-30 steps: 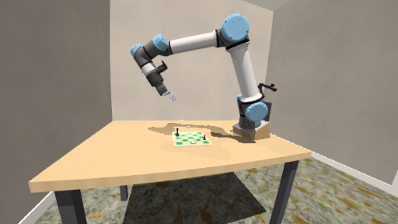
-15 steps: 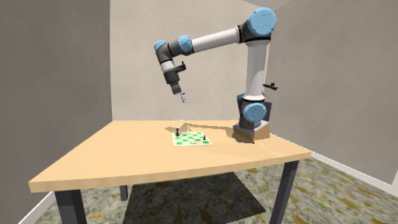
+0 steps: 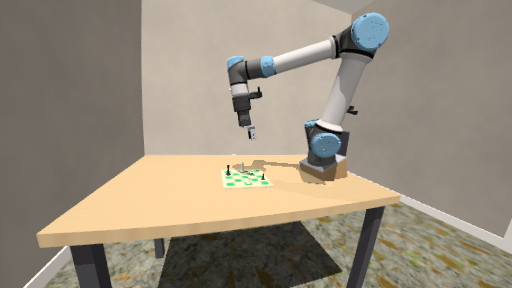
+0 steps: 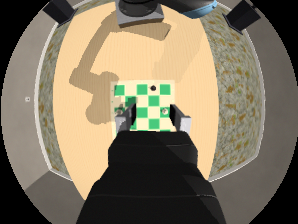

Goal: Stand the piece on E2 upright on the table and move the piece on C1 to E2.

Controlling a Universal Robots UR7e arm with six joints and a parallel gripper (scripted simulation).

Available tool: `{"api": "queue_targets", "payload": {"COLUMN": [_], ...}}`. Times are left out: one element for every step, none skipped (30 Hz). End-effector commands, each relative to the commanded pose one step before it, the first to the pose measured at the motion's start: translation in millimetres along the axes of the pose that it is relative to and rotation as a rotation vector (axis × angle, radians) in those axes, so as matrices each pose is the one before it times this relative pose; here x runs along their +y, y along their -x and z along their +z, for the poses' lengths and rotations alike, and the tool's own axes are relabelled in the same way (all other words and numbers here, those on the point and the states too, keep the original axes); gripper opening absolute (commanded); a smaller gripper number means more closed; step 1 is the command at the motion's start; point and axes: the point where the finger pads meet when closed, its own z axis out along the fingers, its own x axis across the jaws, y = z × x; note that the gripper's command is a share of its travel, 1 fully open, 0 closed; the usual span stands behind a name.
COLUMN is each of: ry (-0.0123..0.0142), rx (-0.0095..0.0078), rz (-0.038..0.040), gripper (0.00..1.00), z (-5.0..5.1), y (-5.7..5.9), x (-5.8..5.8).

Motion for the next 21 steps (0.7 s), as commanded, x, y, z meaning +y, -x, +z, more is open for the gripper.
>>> {"api": "queue_targets", "payload": {"ry": [0.06939, 0.00972, 0.00933, 0.00893, 0.00854, 0.00814, 0.00774, 0.00734, 0.00694, 0.00655, 0.00615, 0.00576, 0.00000, 0.00000, 0.00538, 0.00500, 0.00463, 0.00426, 0.00390, 0.00355, 0.00321], "rx": [-0.01158, -0.00231, -0.00227, -0.00222, -0.00216, -0.00210, -0.00203, -0.00196, -0.00188, -0.00180, -0.00172, -0.00163, 0.00000, 0.00000, -0.00154, -0.00145, -0.00135, -0.00126, -0.00116, -0.00106, -0.00097], "rz": [-0.00975, -0.00184, -0.00180, -0.00175, -0.00170, -0.00165, -0.00159, -0.00153, -0.00146, -0.00140, -0.00133, -0.00126, 0.00000, 0.00000, -0.00118, -0.00111, -0.00104, -0.00096, -0.00089, -0.00081, -0.00074], "gripper": [1.00, 1.00, 1.00, 1.00, 1.00, 1.00, 1.00, 1.00, 1.00, 1.00, 1.00, 1.00, 1.00, 1.00, 1.00, 1.00, 1.00, 1.00, 1.00, 1.00, 1.00], "z": [14.30, 2.92, 2.83, 2.74, 2.65, 2.55, 2.45, 2.34, 2.23, 2.12, 2.01, 1.89, 0.00, 0.00, 1.78, 1.66, 1.55, 1.43, 1.32, 1.20, 1.09], "y": [-2.94, -0.59, -0.57, -0.54, -0.52, -0.50, -0.48, -0.46, -0.43, -0.41, -0.39, -0.36, 0.00, 0.00, -0.34, -0.32, -0.29, -0.27, -0.25, -0.23, -0.20], "x": [-16.57, -2.96, -2.84, -2.73, -2.61, -2.50, -2.38, -2.26, -2.14, -2.02, -1.91, -1.79, 0.00, 0.00, -1.67, -1.56, -1.44, -1.33, -1.22, -1.11, -1.01]}}
